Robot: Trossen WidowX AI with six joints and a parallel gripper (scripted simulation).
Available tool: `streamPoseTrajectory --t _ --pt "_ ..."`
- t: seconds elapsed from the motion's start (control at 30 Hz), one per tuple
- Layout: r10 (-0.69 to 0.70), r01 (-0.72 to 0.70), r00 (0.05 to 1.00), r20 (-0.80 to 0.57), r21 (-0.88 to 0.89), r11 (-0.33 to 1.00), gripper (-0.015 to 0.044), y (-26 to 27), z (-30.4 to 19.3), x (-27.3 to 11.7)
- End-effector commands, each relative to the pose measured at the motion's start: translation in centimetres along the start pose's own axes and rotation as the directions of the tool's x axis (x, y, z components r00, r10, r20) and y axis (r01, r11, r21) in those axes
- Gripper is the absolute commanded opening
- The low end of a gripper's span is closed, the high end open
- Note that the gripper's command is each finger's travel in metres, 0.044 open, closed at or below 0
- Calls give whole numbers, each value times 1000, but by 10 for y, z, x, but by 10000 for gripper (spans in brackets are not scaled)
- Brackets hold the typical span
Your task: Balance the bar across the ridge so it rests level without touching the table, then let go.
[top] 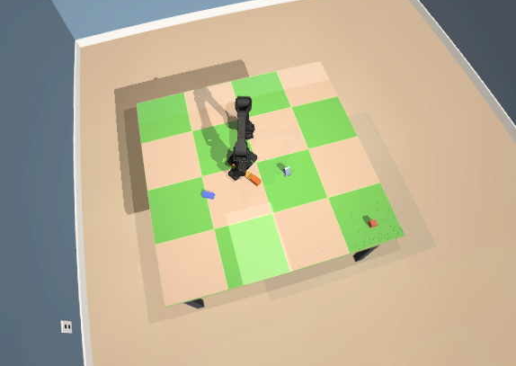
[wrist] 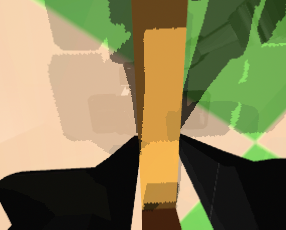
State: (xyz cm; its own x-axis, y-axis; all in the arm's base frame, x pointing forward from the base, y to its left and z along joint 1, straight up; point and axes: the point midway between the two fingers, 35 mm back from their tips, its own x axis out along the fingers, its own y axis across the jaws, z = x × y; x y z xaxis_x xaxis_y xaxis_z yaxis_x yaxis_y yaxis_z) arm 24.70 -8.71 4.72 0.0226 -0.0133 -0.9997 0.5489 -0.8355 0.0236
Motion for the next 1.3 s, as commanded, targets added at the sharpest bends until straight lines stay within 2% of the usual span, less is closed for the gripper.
streamPoseTrajectory --t 0.0,0.07,0.2,1.27 --pt "0 0 1000 0 0 1000 118 0 0 0" --pt "0 0 1000 0 0 1000 104 0 0 0" --pt "0 0 1000 -1 0 1000 0 1 -1 -6" --pt "-2 2 1000 -4 5 1000 0 2 -2 -87"
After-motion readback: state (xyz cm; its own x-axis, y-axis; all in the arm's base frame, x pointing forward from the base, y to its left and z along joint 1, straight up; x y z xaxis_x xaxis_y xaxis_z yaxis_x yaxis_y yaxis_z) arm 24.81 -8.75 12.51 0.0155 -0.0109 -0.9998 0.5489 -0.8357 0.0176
